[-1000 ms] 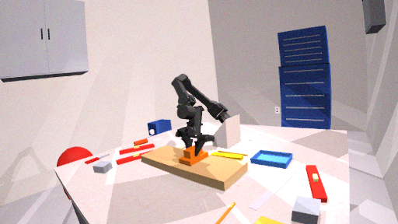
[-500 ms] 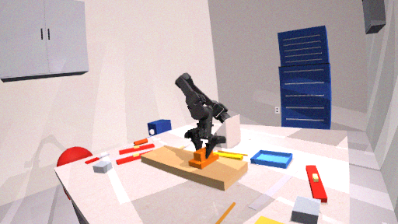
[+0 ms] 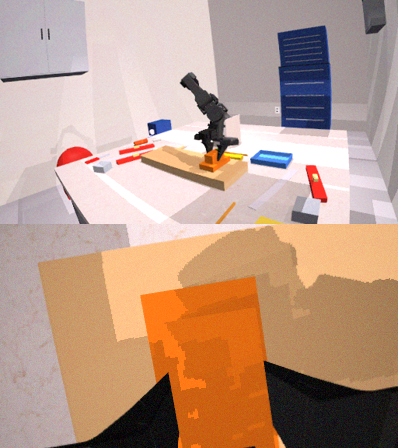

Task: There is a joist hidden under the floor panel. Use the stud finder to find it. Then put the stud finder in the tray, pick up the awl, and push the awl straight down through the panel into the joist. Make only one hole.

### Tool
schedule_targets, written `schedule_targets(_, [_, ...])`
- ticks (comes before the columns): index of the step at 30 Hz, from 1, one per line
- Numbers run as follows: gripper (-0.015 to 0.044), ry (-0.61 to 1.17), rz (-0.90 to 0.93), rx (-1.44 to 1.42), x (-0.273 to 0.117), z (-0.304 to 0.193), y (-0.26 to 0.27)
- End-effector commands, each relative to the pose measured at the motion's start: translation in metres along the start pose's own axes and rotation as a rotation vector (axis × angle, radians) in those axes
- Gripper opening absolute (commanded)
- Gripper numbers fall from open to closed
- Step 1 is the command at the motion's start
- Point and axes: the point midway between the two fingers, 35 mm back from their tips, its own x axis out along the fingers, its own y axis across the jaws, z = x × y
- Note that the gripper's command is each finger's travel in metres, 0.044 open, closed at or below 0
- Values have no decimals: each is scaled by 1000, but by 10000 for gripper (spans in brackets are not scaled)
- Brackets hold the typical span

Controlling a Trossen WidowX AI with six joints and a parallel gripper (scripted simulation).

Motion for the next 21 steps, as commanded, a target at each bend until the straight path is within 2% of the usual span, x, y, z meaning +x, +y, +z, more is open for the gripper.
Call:
schedule_targets(1, [0,1,6,2,-1,0,21])
schedule_targets(8, [0,1,8,3,-1,0,47])
schedule_targets(21, [0,-1,6,-1,-1,0,44])
